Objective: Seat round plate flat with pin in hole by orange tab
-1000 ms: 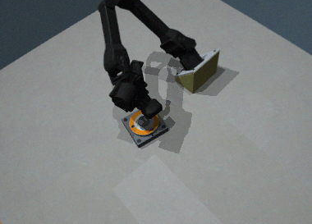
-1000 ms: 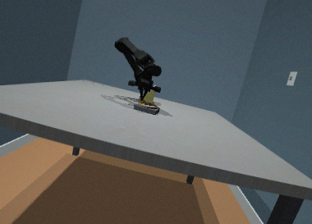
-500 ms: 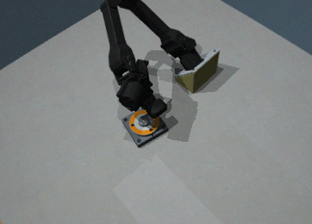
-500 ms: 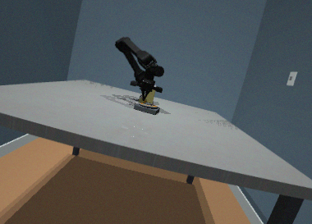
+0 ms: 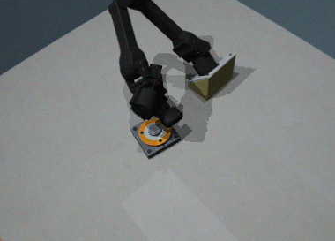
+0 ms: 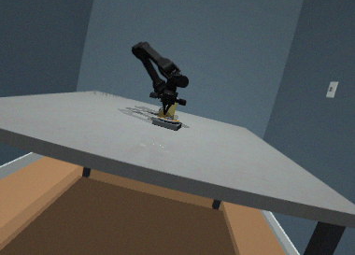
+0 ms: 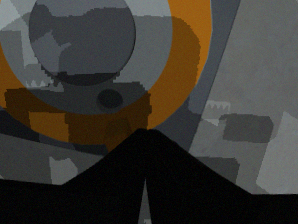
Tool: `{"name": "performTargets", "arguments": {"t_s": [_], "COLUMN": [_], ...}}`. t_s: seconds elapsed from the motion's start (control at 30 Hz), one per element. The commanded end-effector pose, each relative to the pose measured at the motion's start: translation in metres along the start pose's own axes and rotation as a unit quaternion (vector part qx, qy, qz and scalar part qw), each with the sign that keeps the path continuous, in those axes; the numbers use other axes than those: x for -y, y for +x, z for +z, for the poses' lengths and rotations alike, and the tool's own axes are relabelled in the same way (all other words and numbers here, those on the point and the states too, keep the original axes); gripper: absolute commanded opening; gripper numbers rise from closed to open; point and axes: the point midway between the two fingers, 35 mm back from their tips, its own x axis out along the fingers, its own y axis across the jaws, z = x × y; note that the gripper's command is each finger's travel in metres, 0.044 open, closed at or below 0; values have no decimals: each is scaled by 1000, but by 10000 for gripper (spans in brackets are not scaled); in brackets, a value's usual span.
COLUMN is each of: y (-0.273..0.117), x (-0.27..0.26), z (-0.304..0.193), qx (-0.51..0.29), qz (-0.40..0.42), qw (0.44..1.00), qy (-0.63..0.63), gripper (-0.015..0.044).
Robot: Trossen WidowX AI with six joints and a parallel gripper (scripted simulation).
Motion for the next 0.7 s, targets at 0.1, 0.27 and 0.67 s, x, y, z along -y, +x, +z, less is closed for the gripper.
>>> {"name": "performTargets", "arguments": {"t_s": [0.1,0.27,0.67], "y": [4,4,4], "x": [-7,-11,-22], "z": [-8,-8,-10], "qx": [-11,-11,-11], "qz": [0,0,0], "qw": [1000,1000,1000], "qy": [-7,-7,-7], "gripper": [0,0,0]}}
